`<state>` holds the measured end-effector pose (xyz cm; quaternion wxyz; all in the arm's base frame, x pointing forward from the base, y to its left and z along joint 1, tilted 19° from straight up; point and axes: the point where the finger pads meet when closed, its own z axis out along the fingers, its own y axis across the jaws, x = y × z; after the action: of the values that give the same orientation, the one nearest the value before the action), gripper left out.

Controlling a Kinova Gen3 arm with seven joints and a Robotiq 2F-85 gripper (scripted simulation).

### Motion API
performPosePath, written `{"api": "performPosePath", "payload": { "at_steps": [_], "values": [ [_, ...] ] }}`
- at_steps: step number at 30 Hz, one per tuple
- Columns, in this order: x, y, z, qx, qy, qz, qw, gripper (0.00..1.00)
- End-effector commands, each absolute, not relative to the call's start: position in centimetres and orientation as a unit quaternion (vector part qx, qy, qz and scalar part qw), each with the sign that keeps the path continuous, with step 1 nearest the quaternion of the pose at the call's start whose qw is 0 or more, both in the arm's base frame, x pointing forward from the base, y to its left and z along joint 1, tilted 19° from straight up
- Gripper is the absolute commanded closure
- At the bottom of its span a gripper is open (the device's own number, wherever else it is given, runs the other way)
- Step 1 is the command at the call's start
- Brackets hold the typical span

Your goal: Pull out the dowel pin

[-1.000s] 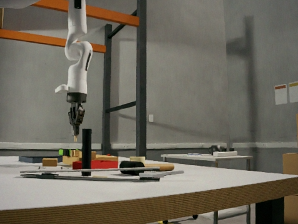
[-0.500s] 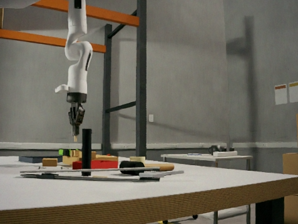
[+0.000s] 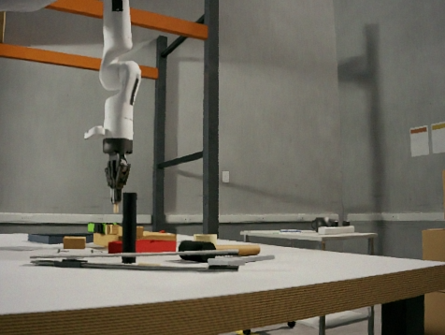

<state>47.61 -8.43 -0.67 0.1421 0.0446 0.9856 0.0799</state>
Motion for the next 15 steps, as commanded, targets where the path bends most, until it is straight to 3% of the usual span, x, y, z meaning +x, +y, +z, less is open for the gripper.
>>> {"api": "performPosePath", "payload": {
  "at_steps": [1, 15],
  "values": [
    [47.9, -9.5, -0.8, 0.044, 0.986, 0.078, 0.143, 0.9],
    [48.3, -14.4, -1.7, 0.043, 0.986, 0.073, 0.142, 0.9]
  ]
}}
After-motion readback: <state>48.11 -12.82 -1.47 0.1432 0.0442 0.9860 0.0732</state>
